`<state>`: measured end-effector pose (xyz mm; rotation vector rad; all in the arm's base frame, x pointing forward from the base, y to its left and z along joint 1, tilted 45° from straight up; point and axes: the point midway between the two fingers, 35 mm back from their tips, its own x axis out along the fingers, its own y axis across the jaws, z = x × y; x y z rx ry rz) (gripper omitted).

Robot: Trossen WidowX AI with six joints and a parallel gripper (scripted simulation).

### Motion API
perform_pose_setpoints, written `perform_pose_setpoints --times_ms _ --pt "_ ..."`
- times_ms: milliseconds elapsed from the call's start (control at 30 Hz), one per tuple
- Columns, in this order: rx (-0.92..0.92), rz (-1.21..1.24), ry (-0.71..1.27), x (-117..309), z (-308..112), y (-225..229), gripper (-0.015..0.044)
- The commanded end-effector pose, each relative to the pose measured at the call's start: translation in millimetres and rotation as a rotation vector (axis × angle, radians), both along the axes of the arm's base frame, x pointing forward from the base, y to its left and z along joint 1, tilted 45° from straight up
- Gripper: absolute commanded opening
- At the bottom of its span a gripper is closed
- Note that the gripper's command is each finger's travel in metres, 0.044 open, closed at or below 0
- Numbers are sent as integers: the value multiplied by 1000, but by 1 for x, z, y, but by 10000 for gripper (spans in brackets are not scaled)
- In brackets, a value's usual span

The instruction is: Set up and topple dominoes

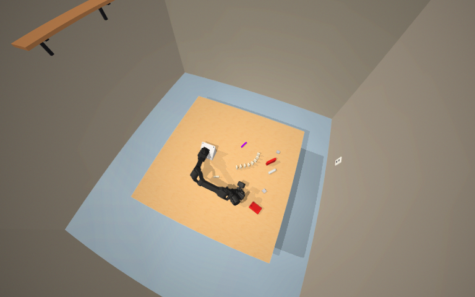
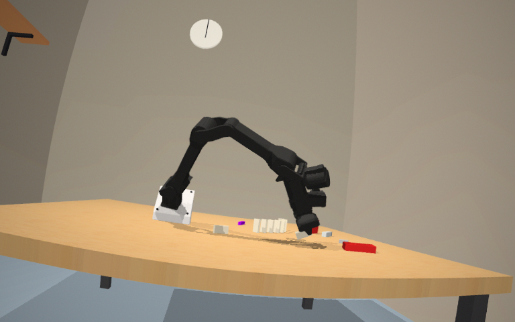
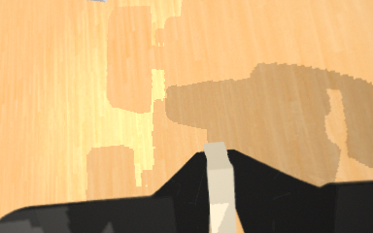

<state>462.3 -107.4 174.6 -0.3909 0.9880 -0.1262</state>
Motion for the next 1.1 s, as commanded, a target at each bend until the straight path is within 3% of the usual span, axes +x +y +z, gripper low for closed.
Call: perform_pose_setpoints --times_ms 0,1067 --pt "17 24 -38 0 2 0 28" --pt "8 362 -520 -3 13 -17 28"
